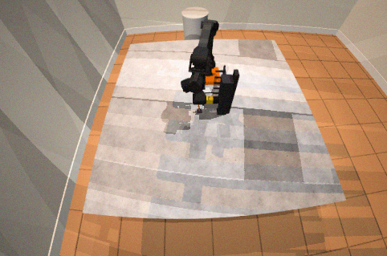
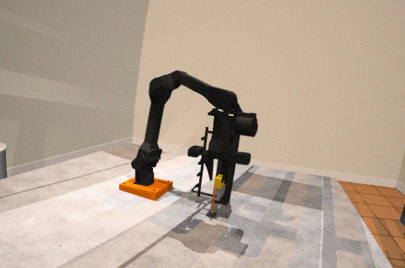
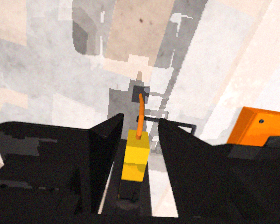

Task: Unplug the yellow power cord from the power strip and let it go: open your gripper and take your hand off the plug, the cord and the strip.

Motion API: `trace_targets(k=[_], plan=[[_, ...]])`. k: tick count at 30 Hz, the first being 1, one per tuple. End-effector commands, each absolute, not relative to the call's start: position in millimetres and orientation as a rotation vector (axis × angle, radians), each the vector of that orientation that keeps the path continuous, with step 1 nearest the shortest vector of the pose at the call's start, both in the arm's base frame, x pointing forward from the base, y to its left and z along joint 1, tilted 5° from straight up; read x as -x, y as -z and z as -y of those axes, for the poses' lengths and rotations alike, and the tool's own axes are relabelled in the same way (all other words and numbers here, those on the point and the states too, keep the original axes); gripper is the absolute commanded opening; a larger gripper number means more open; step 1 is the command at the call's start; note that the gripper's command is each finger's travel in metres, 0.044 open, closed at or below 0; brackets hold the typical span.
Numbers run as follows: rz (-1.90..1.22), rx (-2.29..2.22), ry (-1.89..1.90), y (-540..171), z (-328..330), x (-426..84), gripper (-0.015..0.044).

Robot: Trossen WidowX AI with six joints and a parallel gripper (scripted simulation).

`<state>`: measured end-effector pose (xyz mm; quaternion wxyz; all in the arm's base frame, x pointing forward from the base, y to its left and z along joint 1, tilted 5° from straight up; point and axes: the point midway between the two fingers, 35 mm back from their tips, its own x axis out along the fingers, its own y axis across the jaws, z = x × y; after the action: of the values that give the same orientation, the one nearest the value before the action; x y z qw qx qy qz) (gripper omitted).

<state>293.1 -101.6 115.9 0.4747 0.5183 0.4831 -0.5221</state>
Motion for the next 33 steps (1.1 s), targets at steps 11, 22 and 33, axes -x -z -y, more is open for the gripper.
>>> trace_targets(k=[11,22,33], plan=[[-1.223,-1.288,1.301,-114.9,94.5,-293.2,0.0160],[-1.224,-1.290,1.300,-115.6,76.4,-295.5,0.0160],[-1.226,-1.291,1.299,-116.1,59.4,-296.6,0.0160]])
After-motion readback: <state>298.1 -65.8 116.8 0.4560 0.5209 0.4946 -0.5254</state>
